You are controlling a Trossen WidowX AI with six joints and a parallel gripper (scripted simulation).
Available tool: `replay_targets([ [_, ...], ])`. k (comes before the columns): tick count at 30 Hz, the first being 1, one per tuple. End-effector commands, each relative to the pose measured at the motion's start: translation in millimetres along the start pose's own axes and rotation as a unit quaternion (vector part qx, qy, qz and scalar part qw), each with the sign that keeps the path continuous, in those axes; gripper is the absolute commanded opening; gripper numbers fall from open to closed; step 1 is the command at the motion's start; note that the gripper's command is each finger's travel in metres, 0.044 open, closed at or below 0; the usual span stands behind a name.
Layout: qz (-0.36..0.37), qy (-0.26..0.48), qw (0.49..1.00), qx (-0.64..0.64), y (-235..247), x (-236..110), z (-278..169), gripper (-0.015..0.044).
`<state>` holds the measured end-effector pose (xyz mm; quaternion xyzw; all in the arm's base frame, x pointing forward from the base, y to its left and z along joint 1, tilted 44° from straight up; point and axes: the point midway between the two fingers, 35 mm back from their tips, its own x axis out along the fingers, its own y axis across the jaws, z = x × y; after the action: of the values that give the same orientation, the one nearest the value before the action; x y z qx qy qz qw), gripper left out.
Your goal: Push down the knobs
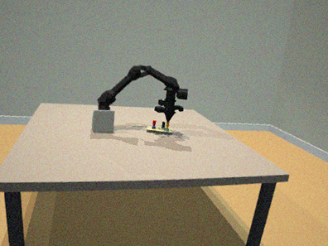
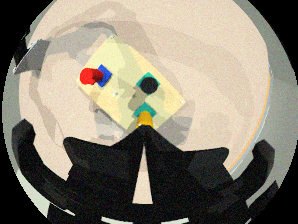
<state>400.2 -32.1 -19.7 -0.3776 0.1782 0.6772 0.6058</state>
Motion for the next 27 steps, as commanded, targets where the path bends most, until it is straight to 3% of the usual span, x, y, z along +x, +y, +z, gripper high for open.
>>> replay_targets([
  [1,0.002,-0.001,1.000,-0.003,-1.2,5.0,0.9,0.0000],
  [27,0.002,-0.001,1.000,-0.003,-1.2,9.1,0.9,0.0000],
])
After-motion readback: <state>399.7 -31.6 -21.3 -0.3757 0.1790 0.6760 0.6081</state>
